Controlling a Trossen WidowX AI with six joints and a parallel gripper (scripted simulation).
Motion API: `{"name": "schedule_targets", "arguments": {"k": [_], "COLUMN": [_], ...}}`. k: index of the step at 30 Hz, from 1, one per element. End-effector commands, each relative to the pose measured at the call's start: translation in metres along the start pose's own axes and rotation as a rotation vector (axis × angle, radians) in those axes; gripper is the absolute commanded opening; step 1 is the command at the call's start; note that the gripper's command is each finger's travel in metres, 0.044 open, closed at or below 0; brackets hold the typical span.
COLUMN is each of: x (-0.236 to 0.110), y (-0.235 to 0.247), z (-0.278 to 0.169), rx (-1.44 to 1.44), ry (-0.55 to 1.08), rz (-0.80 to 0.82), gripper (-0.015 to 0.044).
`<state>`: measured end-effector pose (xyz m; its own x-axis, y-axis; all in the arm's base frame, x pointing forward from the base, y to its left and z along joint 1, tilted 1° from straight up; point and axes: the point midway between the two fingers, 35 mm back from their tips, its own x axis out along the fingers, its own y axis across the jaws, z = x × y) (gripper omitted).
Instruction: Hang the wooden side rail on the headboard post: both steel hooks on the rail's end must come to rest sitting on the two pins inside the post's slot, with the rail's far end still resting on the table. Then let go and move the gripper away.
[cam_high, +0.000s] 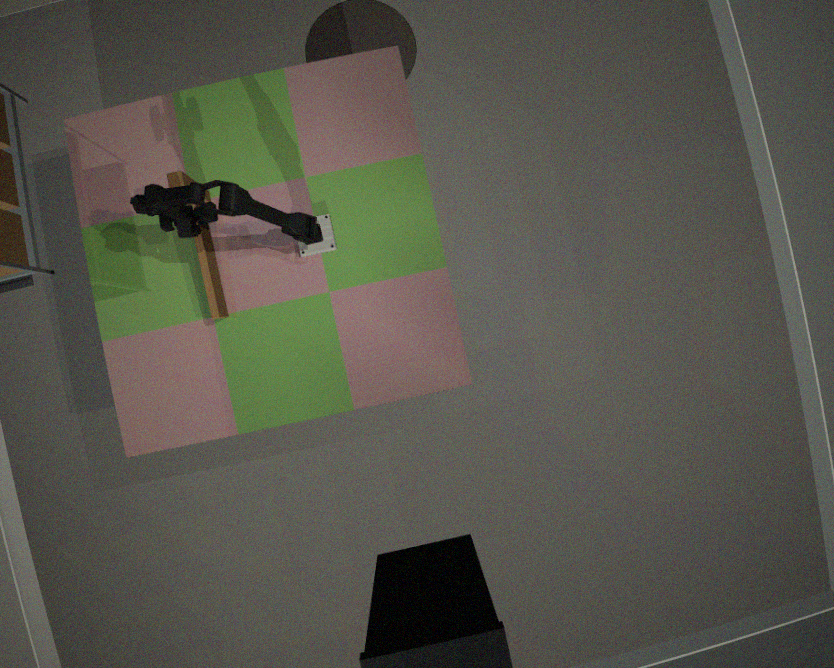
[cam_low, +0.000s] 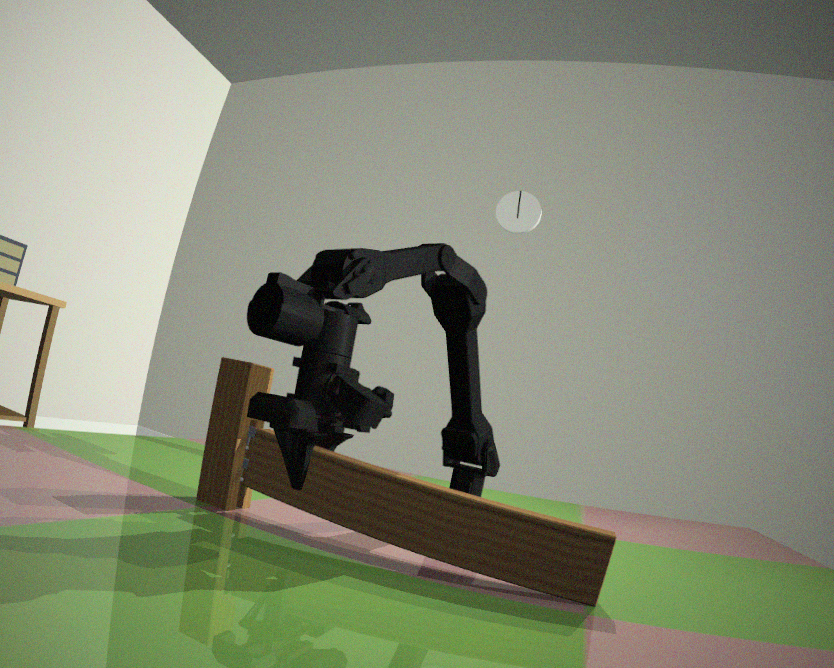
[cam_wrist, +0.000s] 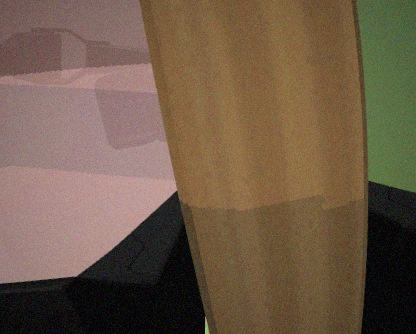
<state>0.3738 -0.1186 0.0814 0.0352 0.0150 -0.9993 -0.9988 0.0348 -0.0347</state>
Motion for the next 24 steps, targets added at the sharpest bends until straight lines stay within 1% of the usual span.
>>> {"name": "schedule_targets", "arguments": {"k": [1, 24], "x": [-0.0025, -0.0041], "y": [-0.0008, -0.0027], "z": [-0.0016, -0.0034], "rx": [-0.004, -0.004], "ry": [0.005, 0.005], "rz": [-0.004, -0.004], "gripper": [0.0000, 0.0000]}}
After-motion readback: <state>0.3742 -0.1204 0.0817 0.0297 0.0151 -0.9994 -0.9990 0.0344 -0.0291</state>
